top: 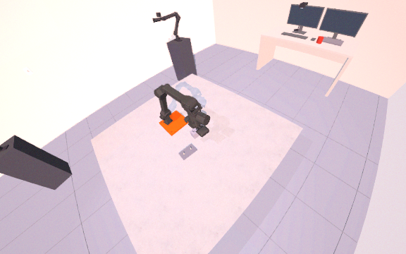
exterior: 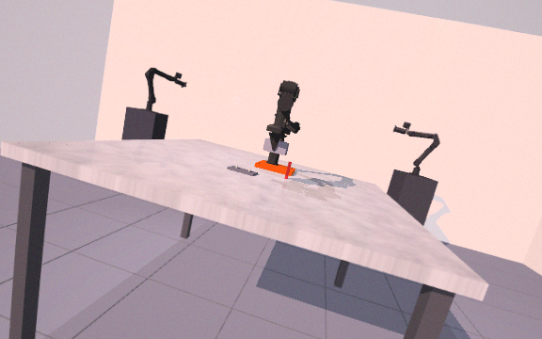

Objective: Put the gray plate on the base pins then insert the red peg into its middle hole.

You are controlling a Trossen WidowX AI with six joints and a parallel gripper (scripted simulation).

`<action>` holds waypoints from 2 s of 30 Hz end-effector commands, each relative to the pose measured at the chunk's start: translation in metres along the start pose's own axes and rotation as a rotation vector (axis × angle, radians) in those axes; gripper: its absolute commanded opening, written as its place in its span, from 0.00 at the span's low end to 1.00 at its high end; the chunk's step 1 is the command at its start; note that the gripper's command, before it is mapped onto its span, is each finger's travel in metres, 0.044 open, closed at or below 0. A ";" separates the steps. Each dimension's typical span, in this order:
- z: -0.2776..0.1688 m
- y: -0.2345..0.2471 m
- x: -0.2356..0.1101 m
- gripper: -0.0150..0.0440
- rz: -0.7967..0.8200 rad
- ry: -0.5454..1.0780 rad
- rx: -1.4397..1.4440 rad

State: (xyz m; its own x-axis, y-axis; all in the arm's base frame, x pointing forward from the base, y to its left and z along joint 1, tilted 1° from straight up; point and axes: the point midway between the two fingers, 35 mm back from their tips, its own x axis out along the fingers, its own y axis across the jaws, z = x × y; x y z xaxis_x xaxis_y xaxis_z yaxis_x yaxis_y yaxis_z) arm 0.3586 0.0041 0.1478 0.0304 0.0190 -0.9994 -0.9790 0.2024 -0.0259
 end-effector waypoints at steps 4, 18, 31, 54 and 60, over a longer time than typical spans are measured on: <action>-0.023 -0.003 0.012 0.25 0.000 0.001 0.000; -0.064 -0.005 0.032 0.25 -0.001 0.009 0.005; -0.102 -0.001 0.051 0.25 -0.001 0.016 0.009; -0.121 0.004 0.060 0.25 0.000 0.020 0.011; -0.121 0.004 0.060 0.25 0.000 0.020 0.011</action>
State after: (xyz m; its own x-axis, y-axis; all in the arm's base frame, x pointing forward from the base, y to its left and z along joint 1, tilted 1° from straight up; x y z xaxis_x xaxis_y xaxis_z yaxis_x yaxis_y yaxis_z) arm 0.3324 -0.1119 0.0846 0.0260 0.0033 -0.9997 -0.9757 0.2179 -0.0247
